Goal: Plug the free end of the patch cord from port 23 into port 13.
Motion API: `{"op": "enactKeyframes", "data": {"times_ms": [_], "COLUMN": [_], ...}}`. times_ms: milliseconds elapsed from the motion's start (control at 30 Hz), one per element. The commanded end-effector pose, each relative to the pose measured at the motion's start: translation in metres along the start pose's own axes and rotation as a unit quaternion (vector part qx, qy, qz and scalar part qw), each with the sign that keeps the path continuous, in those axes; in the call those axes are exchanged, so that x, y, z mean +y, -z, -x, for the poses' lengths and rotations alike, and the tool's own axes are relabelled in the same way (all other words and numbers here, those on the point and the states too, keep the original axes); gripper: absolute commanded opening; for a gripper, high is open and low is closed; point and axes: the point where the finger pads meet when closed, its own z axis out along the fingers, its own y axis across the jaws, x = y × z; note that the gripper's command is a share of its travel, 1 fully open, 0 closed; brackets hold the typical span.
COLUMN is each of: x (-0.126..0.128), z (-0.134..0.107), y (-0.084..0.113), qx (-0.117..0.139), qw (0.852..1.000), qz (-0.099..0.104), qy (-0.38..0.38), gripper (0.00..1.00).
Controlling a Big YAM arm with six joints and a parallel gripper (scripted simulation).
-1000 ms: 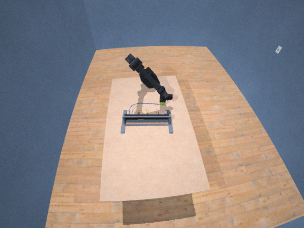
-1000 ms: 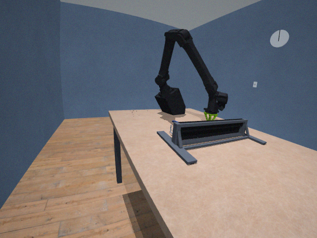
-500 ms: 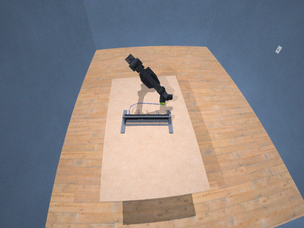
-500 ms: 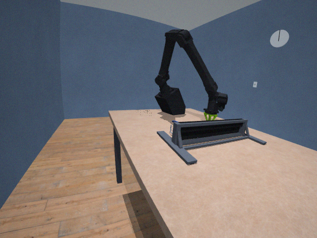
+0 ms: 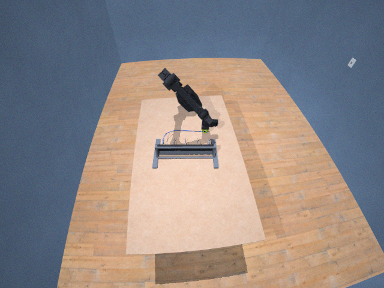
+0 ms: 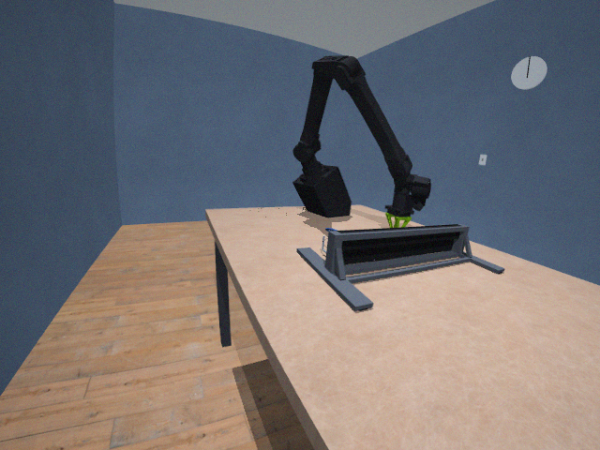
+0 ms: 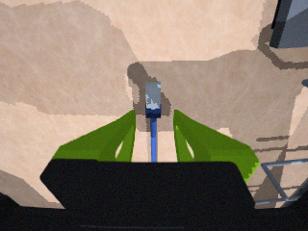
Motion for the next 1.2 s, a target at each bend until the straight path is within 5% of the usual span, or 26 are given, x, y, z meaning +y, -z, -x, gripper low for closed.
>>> {"op": "enactKeyframes", "data": {"times_ms": [0, 1167], "x": [0.0011, -0.0035], "z": [-0.0031, -0.0011], "y": [-0.0102, -0.0117], "qx": [0.003, 0.002], "qw": [1.000, 1.000], "qz": [0.005, 0.005], "qy": [-0.002, -0.004], "gripper": [0.36, 0.36]}}
